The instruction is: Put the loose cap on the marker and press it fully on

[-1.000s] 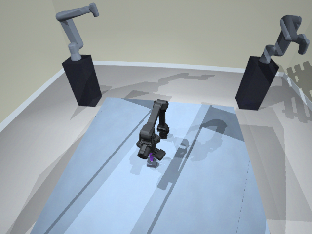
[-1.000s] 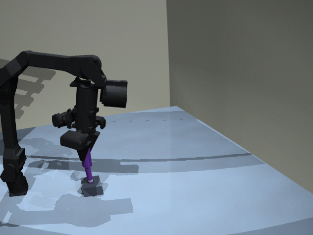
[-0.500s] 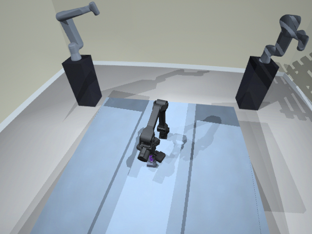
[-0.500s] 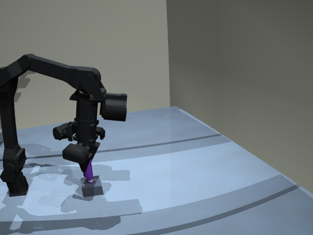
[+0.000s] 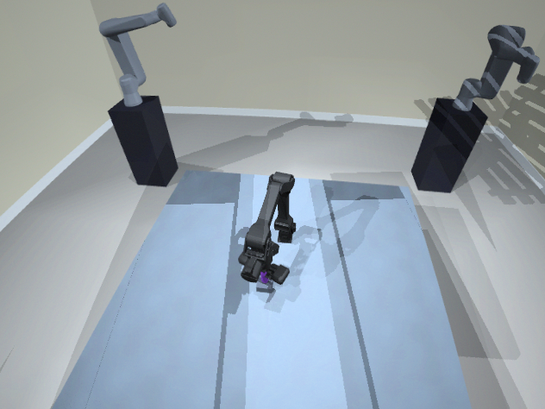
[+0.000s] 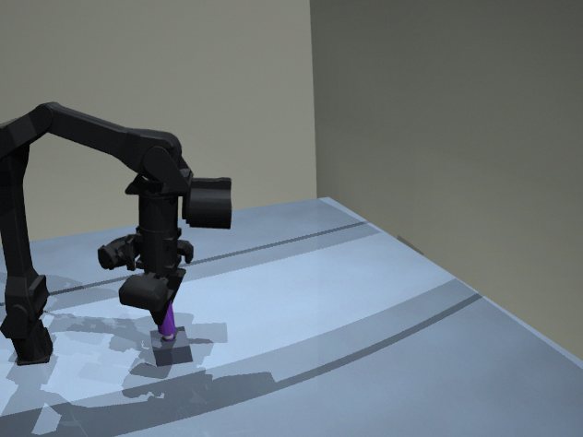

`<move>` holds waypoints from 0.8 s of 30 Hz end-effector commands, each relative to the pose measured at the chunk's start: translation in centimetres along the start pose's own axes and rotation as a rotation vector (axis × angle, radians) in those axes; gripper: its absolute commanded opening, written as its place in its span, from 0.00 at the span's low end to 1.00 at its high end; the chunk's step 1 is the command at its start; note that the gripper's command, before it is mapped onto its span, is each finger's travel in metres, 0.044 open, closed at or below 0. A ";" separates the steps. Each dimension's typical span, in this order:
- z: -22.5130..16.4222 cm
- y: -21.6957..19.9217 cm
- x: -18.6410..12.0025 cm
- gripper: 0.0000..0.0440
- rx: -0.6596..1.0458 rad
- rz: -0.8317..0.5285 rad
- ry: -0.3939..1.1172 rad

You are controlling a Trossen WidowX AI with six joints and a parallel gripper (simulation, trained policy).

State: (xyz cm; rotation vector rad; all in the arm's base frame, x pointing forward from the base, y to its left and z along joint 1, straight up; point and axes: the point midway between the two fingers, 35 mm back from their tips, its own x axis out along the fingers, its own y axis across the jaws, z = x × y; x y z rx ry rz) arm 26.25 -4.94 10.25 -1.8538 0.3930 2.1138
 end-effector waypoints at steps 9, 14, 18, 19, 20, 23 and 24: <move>0.5 0.0 2.3 0.10 -0.044 0.000 -0.046; 0.3 0.2 2.6 0.12 -0.061 0.006 -0.035; 0.2 0.4 2.8 0.13 -0.074 0.012 -0.026; 0.2 0.4 2.8 0.14 -0.077 0.013 -0.024; 0.2 0.5 2.8 0.14 -0.079 0.014 -0.023; 0.2 0.5 2.8 0.15 -0.082 0.015 -0.021; 0.1 0.5 2.9 0.15 -0.084 0.016 -0.020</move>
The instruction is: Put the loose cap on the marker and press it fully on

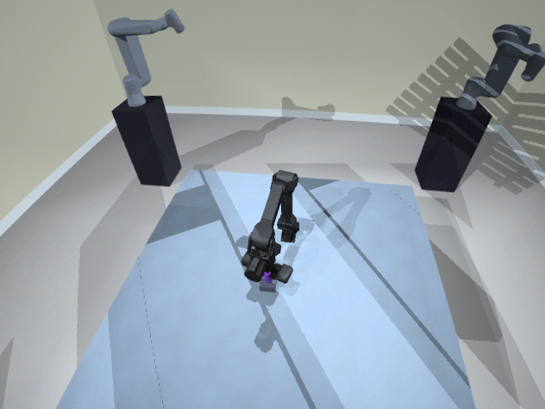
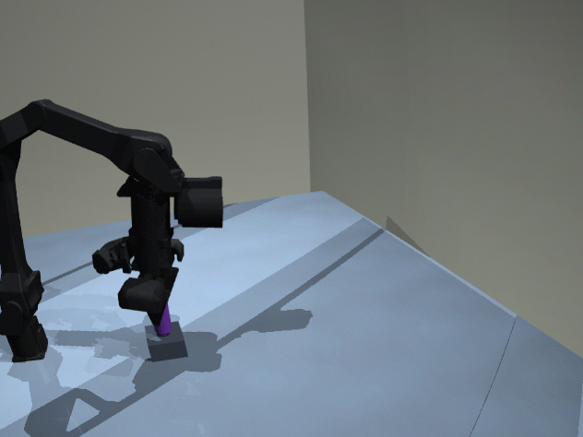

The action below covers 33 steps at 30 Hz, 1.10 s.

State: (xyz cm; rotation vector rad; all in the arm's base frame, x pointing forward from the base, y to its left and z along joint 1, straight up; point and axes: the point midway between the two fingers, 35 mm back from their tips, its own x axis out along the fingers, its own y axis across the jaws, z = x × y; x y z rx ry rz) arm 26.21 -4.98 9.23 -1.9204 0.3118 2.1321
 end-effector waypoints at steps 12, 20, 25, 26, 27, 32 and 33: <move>0.3 0.7 1.9 0.20 -0.021 0.029 -0.038; 0.2 0.7 2.0 0.23 -0.029 0.031 -0.035; 0.2 0.8 2.0 0.25 -0.034 0.033 -0.032; 0.2 0.8 2.0 0.25 -0.034 0.033 -0.032; 0.2 0.8 2.0 0.26 -0.035 0.033 -0.032; 0.2 0.8 2.0 0.28 -0.042 0.035 -0.030; 0.2 0.8 2.0 0.28 -0.042 0.035 -0.030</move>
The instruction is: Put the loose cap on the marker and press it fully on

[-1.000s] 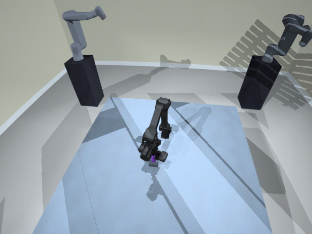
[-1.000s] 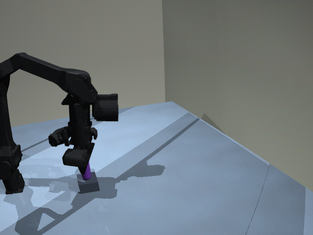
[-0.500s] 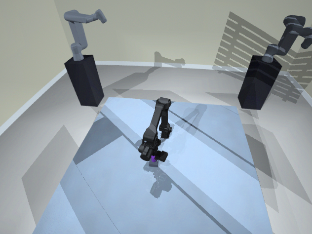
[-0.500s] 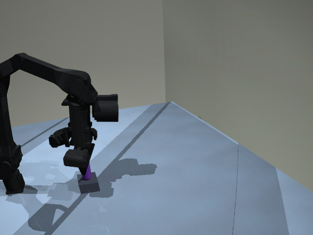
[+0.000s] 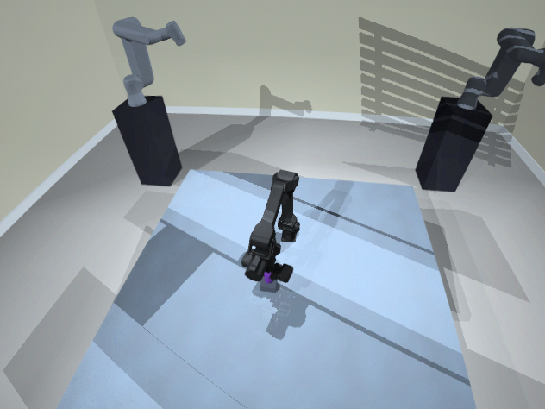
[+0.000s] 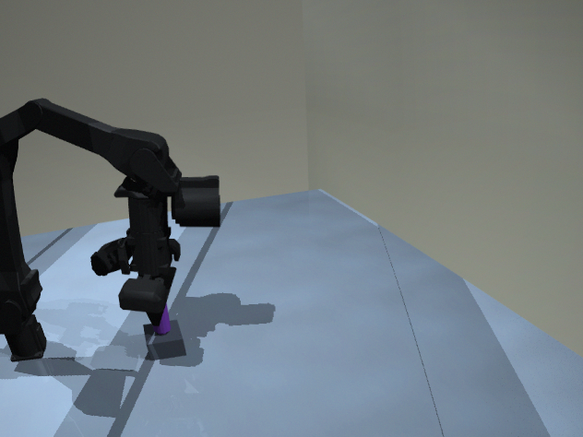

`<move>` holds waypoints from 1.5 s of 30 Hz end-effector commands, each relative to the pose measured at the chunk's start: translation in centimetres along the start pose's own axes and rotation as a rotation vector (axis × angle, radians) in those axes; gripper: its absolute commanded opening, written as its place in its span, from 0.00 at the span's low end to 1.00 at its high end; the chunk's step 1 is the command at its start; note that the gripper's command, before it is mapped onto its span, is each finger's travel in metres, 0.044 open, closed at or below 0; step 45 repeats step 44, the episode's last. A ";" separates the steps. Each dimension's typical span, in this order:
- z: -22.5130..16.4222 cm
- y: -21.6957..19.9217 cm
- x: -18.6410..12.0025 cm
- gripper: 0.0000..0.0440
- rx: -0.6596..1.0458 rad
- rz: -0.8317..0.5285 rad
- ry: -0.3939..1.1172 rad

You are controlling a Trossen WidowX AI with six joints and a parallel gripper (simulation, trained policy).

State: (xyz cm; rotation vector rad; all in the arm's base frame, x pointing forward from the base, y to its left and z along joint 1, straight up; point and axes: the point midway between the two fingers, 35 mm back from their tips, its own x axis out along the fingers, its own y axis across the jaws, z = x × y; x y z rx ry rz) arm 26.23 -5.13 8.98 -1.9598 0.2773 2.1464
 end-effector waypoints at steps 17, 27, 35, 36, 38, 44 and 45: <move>0.9 0.6 1.9 0.43 -0.029 0.021 -0.047; 1.4 0.3 1.0 1.00 -0.047 0.004 -0.006; 0.8 0.0 -1.3 1.00 -0.051 -0.009 0.068; 0.7 0.0 -1.7 1.00 -0.054 -0.010 0.076; 0.7 0.0 -2.4 1.00 -0.060 -0.011 0.087; 0.6 -0.1 -3.8 1.00 -0.078 -0.018 0.121; 0.6 -0.1 -3.8 1.00 -0.078 -0.018 0.121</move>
